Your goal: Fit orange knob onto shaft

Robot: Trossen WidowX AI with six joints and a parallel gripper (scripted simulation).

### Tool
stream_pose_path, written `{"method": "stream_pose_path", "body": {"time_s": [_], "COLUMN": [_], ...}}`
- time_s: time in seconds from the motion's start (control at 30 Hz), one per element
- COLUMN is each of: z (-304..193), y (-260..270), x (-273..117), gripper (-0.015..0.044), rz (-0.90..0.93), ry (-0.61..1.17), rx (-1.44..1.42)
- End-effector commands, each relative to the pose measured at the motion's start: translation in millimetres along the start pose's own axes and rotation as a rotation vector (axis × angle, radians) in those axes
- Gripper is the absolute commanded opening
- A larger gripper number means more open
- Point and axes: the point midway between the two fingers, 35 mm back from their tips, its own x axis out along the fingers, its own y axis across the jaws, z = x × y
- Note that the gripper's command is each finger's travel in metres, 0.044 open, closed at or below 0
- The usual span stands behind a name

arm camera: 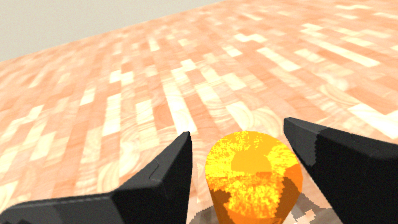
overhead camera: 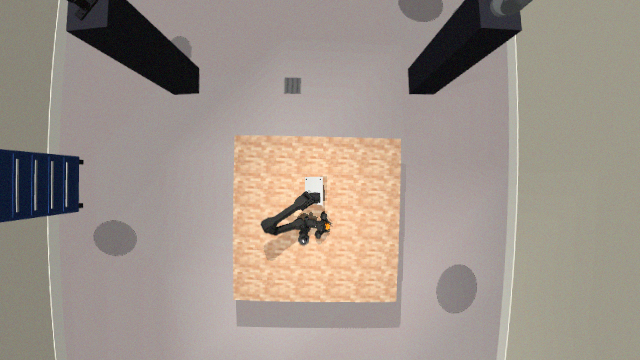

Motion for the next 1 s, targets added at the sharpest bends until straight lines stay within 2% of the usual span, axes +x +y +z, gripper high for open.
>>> {"method": "stream_pose_path", "body": {"time_s": [0.0,0.1,0.37,0.6,0.8,0.87,0.97], "z": [0,0,2,69,75,75,72], "y": [0,0,-1,-2,-1,2,12], "x": [0,0,-1,-25,-27,-23,-12], "gripper": [0.0365,0.044,0.044,0.044,0.044,0.044,0.044], "rz": [-0.001,-0.001,-0.001,-0.003,-0.004,0.035,0.168], "ry": [-0.001,-0.001,0.0,0.0,-0.002,0.037,0.232], "rx": [-0.001,-0.001,-0.001,-0.001,-0.001,0.024,0.106]}}
